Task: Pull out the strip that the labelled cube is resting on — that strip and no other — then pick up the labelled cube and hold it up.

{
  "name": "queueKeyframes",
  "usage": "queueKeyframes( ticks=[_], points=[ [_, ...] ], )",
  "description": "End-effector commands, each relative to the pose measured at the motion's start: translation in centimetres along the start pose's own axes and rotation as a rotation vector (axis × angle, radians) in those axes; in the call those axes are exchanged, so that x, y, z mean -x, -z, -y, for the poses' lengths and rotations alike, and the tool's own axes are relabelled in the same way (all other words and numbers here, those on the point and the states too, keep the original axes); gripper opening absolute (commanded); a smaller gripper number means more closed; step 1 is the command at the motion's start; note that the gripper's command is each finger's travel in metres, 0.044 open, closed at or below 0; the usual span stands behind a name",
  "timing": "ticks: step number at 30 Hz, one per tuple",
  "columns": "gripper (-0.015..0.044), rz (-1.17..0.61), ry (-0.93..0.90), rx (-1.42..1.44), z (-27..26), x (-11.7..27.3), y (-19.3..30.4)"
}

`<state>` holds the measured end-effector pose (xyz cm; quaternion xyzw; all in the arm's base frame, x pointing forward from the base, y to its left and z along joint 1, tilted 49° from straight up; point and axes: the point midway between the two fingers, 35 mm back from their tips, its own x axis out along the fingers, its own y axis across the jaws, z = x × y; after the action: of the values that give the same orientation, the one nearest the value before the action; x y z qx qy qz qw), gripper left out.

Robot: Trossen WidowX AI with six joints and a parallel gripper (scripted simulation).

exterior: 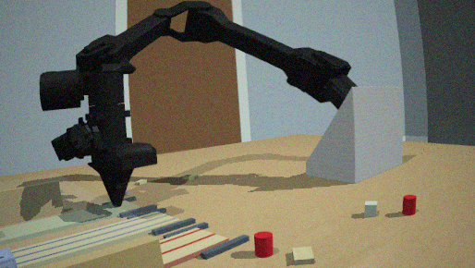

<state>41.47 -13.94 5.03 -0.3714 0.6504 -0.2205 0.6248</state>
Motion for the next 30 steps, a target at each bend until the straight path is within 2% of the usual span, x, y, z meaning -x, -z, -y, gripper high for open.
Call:
queueKeyframes(
  ticks=[1, 30],
  points=[
    [0.0, -0.006, -0.009, 0.002, -0.1, -0.5, 0.0],
    [0.0, -0.008, -0.009, 0.003, -0.1, -0.6, 4.2]
  ],
)
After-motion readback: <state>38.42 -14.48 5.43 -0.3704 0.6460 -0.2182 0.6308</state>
